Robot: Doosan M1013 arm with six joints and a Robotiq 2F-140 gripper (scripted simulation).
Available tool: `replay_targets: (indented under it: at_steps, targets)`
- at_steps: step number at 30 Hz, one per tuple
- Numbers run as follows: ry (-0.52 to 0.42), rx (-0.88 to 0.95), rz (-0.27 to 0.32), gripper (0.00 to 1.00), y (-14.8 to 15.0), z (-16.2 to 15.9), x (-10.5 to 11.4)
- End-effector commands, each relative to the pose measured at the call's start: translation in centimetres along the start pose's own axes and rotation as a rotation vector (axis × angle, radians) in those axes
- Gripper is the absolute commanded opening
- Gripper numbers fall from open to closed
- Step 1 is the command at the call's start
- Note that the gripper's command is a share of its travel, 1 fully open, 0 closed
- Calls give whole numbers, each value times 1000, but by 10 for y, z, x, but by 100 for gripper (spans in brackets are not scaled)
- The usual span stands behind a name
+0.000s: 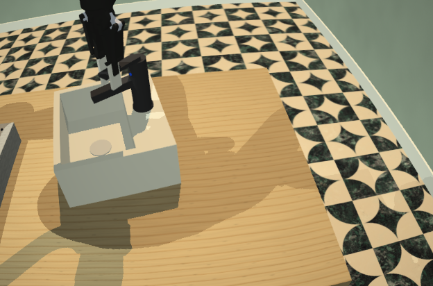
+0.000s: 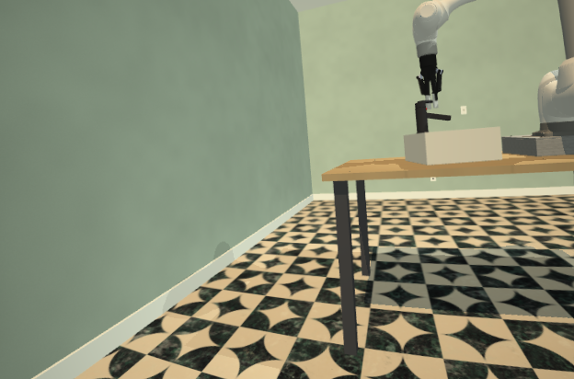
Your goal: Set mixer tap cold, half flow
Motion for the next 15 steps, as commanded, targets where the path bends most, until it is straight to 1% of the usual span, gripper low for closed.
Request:
replay_targets:
  at_steps: [1, 3, 7, 15]
  targets:
    - [1, 89, 1, 0, 7, 2, 0]
    - [1, 137, 1, 0, 11, 3, 0]
    - [1, 163, 1, 0, 13, 3, 0]
    - [1, 168, 1, 0, 14, 3, 0]
Point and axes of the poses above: the point where the finger pads meet when closed, its own x axis back along the fingers, its own y axis across the jaws, z = x × y, the point moved 1 cm from there along x, back along the fingers, and after that the axes turned 9 degrees about -x, right-handed, at the moved point
